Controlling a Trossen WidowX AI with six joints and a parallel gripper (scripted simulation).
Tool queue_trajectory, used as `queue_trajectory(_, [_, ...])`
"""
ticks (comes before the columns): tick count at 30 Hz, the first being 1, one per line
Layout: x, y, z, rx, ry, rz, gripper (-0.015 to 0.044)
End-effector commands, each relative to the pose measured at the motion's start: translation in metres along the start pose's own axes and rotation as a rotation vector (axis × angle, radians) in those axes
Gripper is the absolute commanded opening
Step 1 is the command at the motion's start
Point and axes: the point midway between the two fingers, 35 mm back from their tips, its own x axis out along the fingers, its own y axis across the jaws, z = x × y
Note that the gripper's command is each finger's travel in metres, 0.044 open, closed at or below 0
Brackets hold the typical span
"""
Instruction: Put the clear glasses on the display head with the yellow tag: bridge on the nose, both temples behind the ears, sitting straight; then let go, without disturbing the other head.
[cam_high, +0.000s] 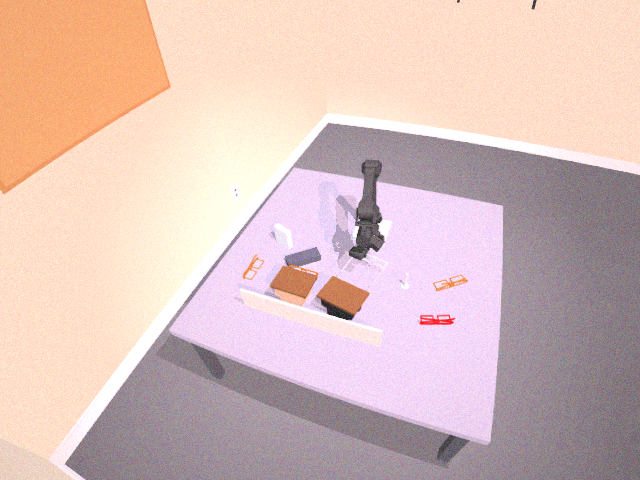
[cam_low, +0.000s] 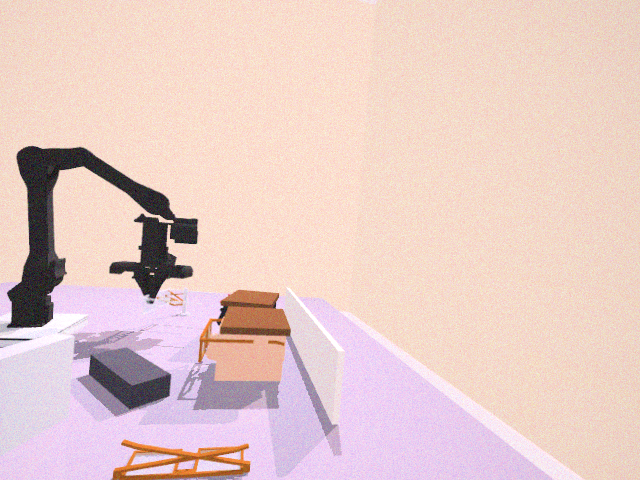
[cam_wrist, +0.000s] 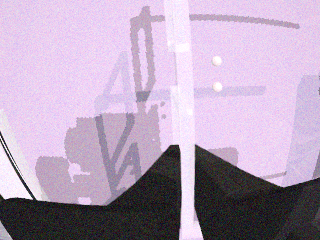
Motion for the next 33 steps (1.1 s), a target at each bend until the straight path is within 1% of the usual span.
queue_trajectory(1, [0.005,0.001,0.001,-0.004,-0.002,0.005,0.0000])
queue_trajectory(33, [0.006,-0.033,0.001,-0.004,-0.002,0.002,0.0000])
